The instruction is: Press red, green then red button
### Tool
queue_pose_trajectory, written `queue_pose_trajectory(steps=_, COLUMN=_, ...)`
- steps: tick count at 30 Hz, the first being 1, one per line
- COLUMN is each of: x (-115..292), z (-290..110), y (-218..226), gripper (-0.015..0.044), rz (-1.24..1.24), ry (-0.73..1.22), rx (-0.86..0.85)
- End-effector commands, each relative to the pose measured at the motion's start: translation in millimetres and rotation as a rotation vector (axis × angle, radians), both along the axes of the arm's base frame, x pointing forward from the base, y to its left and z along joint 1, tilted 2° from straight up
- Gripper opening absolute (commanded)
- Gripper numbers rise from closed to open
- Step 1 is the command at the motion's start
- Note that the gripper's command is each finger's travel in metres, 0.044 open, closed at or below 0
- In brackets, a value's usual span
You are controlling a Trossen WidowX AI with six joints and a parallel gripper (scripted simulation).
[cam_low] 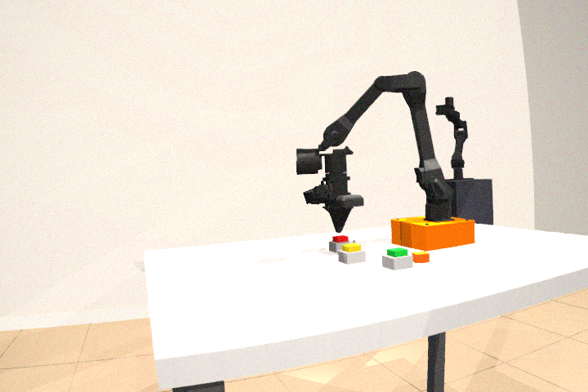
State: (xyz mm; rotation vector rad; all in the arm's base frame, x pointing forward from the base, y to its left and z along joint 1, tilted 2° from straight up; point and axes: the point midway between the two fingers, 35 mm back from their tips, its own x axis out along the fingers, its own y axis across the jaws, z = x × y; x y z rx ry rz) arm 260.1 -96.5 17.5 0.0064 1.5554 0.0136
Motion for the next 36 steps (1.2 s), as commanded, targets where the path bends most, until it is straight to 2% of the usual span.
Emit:
queue_pose_trajectory(steps=1, x=-3, z=-9, y=2, gripper=0.0020, rz=0.002, ry=0.008, rx=0.007)
queue_pose_trajectory(steps=27, x=-3, z=-17, y=2, gripper=0.0020, rz=0.002, ry=0.008, rx=0.007)
queue_pose_trajectory(steps=31, x=-3, z=14, y=1, gripper=0.0020, rz=0.002, ry=0.007, rx=0.006)
queue_pose_trajectory(steps=36, x=-3, z=19, y=1, gripper=0.0020, rz=0.002, ry=0.008, rx=0.007)
